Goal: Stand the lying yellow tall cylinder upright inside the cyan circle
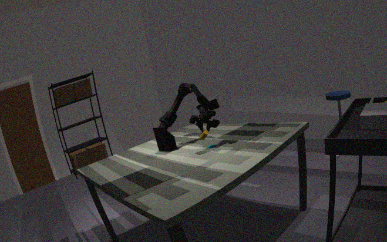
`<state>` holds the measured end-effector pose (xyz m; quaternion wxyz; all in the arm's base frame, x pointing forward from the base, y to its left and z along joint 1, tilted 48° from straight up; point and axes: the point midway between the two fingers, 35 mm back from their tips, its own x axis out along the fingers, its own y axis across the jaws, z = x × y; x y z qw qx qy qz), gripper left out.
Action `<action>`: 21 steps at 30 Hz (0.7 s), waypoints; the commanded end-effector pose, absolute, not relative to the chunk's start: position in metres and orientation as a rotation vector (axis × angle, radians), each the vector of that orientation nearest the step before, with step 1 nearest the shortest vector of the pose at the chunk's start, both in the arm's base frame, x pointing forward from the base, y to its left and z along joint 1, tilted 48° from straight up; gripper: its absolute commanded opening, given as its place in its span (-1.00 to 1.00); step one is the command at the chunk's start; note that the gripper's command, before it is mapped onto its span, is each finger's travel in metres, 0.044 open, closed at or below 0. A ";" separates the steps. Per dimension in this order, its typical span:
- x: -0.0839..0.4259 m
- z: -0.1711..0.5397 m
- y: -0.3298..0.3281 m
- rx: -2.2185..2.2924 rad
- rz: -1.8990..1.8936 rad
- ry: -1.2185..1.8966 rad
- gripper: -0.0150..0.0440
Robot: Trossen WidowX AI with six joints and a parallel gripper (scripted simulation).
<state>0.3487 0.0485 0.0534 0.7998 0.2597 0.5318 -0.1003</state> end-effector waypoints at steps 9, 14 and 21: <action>0.347 0.053 0.049 0.552 -0.257 1.070 -0.14; 0.347 0.054 0.049 0.553 -0.270 1.037 -0.14; 0.347 0.056 0.050 0.556 -0.288 0.989 -0.14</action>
